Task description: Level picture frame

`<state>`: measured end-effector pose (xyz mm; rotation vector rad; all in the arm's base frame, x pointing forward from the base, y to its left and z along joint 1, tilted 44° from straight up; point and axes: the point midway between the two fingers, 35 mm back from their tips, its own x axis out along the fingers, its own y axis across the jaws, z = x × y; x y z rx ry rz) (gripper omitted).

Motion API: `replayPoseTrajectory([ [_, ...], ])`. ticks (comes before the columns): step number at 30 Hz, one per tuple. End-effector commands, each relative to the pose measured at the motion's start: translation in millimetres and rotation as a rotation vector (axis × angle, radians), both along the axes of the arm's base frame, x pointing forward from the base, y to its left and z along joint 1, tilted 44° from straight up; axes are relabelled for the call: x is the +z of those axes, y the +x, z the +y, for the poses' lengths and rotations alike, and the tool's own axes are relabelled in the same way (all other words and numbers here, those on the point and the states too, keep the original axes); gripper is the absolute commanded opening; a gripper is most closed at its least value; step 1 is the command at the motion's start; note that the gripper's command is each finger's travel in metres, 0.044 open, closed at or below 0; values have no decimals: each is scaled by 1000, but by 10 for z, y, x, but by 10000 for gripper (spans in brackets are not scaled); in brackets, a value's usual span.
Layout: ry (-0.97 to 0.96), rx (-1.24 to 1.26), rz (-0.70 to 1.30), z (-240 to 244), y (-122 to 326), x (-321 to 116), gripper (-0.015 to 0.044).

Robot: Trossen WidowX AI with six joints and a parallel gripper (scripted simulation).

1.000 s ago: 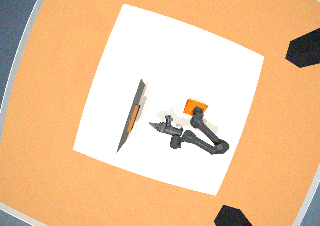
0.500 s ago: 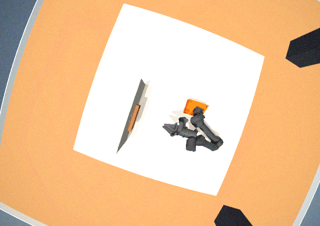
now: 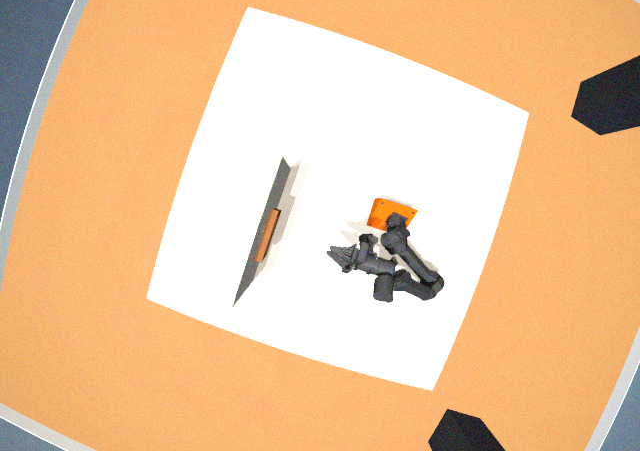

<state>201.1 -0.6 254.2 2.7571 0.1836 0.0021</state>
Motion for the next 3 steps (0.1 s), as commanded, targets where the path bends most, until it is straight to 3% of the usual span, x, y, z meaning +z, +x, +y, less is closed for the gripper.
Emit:
replayPoseTrajectory([
  [1,6,2,2,3,-8,-13,260],
  [3,6,2,2,3,-8,-13,260],
])
